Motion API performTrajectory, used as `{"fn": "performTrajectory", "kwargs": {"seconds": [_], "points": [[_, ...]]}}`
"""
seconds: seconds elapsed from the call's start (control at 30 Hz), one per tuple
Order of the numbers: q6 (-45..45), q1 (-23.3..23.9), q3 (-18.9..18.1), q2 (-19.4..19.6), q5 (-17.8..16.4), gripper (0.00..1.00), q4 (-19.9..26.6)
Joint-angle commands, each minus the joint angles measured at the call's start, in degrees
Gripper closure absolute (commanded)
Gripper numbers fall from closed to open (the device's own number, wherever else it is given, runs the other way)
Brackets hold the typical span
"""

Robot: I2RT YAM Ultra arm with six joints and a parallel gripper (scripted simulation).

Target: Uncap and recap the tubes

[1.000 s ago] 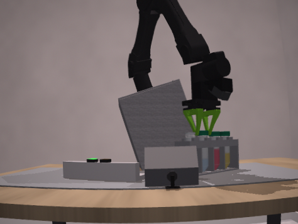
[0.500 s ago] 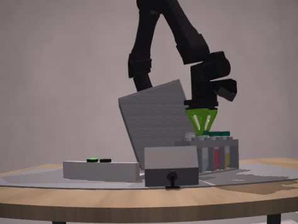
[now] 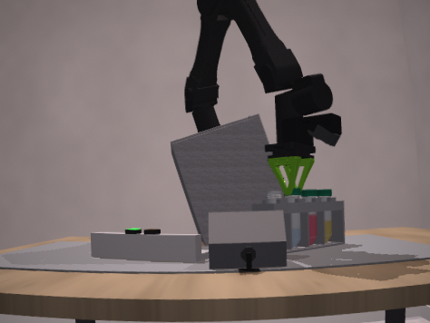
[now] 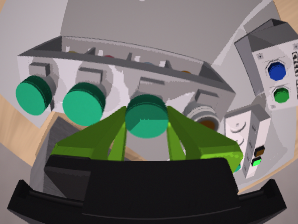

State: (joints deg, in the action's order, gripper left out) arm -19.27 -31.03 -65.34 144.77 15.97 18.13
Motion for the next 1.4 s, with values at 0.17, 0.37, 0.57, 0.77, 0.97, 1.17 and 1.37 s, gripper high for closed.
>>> {"fn": "performTrajectory", "kwargs": {"seconds": [0.17, 0.37, 0.57, 0.77, 0.97, 1.17, 1.37], "points": [[16.15, -0.16, -0.29, -0.59, -0.03, 1.00, -0.16], [23.77, -0.15, -0.29, -0.55, -0.03, 1.00, -0.20], [35.22, -0.14, -0.30, -0.50, -0.02, 1.00, -0.25], [42.02, -0.14, -0.31, -0.46, -0.02, 1.00, -0.27], [42.02, -0.14, -0.31, -0.46, -0.02, 1.00, -0.27], [42.01, -0.13, -0.30, -0.47, -0.02, 0.51, -0.28], [39.76, -0.17, -0.30, -0.55, -0.03, 0.51, -0.18]]}}
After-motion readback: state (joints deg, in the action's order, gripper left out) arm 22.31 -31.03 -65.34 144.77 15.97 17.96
